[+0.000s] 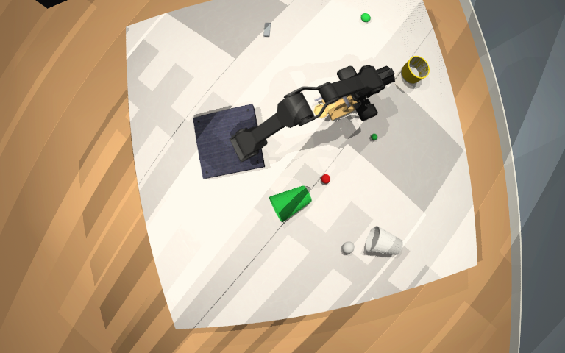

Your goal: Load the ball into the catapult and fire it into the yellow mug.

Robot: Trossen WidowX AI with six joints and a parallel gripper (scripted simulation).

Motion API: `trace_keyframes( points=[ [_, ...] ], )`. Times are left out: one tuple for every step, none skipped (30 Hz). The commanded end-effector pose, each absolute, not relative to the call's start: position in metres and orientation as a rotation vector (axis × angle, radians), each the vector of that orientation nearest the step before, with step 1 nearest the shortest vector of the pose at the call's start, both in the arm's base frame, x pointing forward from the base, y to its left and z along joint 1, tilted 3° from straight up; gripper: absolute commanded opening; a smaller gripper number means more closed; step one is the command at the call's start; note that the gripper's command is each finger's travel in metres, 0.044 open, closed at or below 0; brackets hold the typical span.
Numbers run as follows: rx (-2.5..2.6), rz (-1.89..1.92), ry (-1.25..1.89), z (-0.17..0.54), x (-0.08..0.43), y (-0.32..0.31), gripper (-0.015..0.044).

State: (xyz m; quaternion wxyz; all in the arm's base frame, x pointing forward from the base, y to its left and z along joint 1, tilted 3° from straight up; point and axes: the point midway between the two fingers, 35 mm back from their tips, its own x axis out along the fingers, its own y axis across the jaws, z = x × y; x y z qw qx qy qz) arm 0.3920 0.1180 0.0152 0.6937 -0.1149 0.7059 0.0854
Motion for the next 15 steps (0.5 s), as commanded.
trace_keyframes(
  points=[
    [-0.253, 0.192, 1.558, 0.056, 0.394, 0.120, 0.0000],
    [-0.253, 0.192, 1.558, 0.059, 0.394, 0.120, 0.0000],
    [-0.253, 0.192, 1.558, 0.059, 0.394, 0.120, 0.0000],
    [-0.253, 0.192, 1.558, 0.059, 0.394, 0.120, 0.0000],
    [-0.253, 0.192, 1.558, 0.059, 0.394, 0.120, 0.0000],
    [-0.255, 0.196, 1.561, 0.058, 0.395, 0.121, 0.0000],
    [-0.255, 0.196, 1.561, 0.057, 0.395, 0.121, 0.0000],
    [-0.255, 0.196, 1.561, 0.057, 0.395, 0.121, 0.0000],
    [-0.255, 0.196, 1.561, 0.056, 0.395, 0.121, 0.0000],
    [-0.255, 0.196, 1.561, 0.054, 0.395, 0.121, 0.0000],
    [-0.255, 0.196, 1.561, 0.052, 0.395, 0.121, 0.0000],
    [-0.255, 0.197, 1.561, 0.051, 0.395, 0.121, 0.0000],
    [-0.255, 0.197, 1.562, 0.049, 0.395, 0.121, 0.0000],
    [-0.255, 0.197, 1.562, 0.047, 0.395, 0.121, 0.0000],
    [-0.256, 0.197, 1.562, 0.046, 0.395, 0.121, 0.0000]
  ],
)
